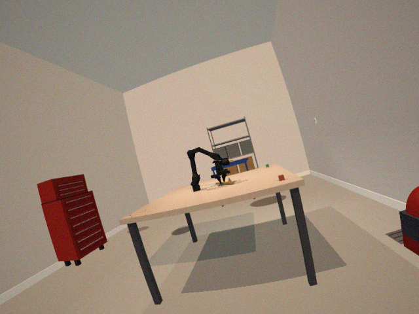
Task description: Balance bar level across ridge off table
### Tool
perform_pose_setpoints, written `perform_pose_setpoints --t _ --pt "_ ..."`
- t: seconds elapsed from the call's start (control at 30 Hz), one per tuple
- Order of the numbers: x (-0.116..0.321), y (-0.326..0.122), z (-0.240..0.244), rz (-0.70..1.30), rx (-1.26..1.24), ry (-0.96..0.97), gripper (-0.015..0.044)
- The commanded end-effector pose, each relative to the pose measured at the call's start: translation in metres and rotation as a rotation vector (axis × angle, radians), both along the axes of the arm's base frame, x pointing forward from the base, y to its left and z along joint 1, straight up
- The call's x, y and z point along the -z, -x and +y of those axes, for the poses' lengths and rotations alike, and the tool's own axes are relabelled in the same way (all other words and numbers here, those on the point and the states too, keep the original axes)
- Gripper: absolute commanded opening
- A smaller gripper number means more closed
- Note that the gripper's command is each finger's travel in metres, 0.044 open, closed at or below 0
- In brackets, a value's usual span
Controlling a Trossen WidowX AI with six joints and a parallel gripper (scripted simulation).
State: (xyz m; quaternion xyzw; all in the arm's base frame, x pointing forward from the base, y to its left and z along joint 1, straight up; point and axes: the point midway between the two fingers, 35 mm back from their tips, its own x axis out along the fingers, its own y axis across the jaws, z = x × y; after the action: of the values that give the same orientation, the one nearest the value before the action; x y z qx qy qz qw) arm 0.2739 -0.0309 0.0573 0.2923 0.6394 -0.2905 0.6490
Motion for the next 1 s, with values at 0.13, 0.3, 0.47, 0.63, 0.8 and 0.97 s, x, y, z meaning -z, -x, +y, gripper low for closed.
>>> perform_pose_setpoints --t 0.13,0.3,0.47,0.63,0.8,0.97 --pt "-0.023 -0.004 0.0 -0.016 0.002 0.001 0.0" --pt "-0.035 -0.005 0.0 -0.016 0.003 0.001 0.0" --pt "-0.048 -0.004 0.0 -0.017 0.003 0.001 0.0" --pt "-0.062 -0.003 0.0 -0.017 0.004 0.001 0.0" --pt "-0.075 -0.001 0.0 -0.017 0.005 0.0 0.0" --pt "-0.083 0.001 0.001 -0.017 0.001 0.0 0.0"
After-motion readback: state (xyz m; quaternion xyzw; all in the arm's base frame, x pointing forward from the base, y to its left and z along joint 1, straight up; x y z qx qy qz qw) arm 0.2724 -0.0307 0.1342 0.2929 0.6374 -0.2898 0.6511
